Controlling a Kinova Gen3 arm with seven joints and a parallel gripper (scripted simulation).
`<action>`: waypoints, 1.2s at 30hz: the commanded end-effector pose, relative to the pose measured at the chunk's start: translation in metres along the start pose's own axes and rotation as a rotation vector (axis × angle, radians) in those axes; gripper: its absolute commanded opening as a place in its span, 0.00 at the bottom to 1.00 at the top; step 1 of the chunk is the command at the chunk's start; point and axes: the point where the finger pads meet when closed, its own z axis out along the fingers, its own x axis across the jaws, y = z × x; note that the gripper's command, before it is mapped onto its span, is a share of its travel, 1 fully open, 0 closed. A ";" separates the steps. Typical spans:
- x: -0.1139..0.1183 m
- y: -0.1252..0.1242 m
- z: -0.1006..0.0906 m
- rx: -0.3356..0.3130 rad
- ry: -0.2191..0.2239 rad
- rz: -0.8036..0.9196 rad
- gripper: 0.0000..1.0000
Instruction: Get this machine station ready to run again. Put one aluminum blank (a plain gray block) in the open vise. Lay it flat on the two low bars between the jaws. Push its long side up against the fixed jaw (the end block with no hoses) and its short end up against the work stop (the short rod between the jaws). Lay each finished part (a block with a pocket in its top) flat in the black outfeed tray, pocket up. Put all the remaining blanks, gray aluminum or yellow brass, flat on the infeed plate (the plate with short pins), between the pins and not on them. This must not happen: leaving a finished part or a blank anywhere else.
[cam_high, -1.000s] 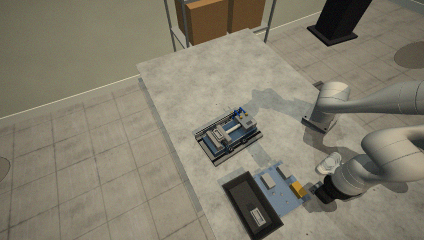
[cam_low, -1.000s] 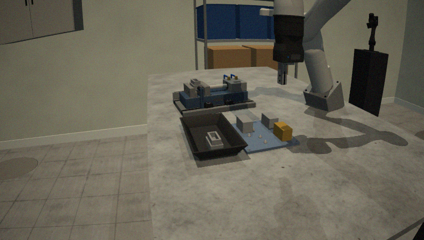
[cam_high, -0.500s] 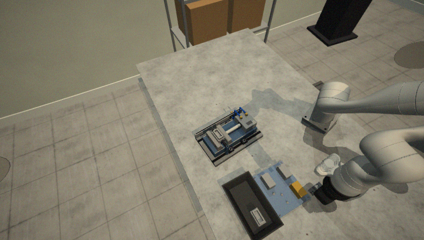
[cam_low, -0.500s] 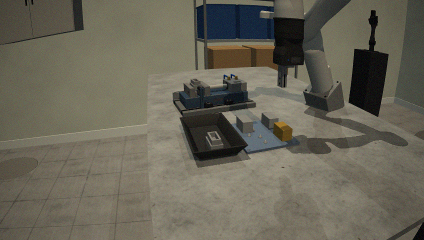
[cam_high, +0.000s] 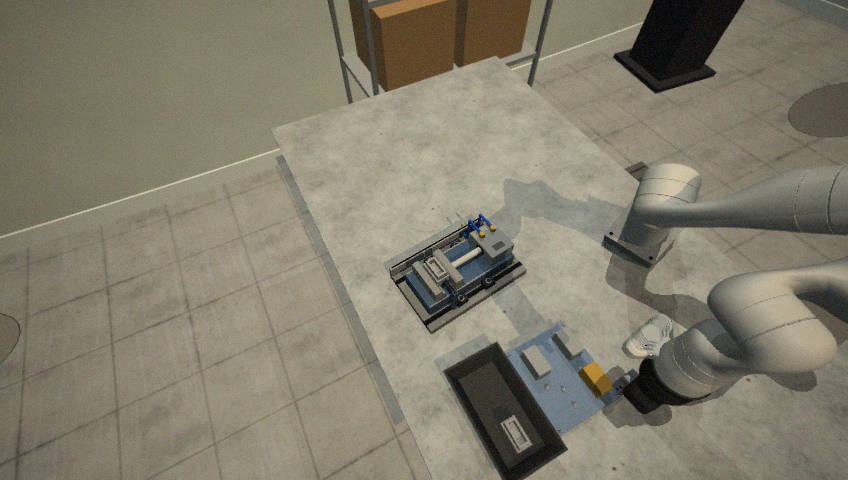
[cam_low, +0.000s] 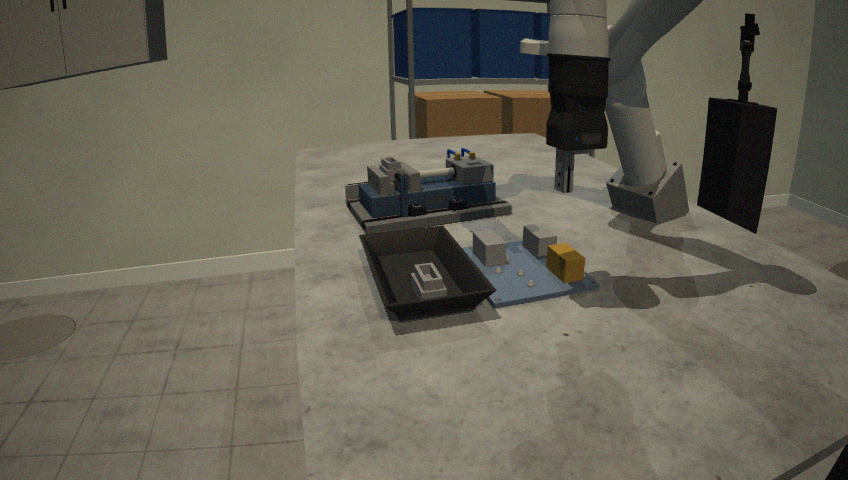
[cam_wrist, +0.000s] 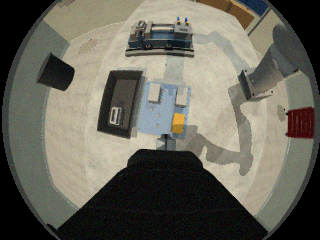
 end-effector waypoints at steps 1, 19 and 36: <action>0.000 -0.002 0.006 0.003 0.002 0.006 0.00; 0.000 -0.003 0.033 0.003 0.002 0.006 0.00; 0.000 -0.003 0.039 0.003 0.002 0.006 0.00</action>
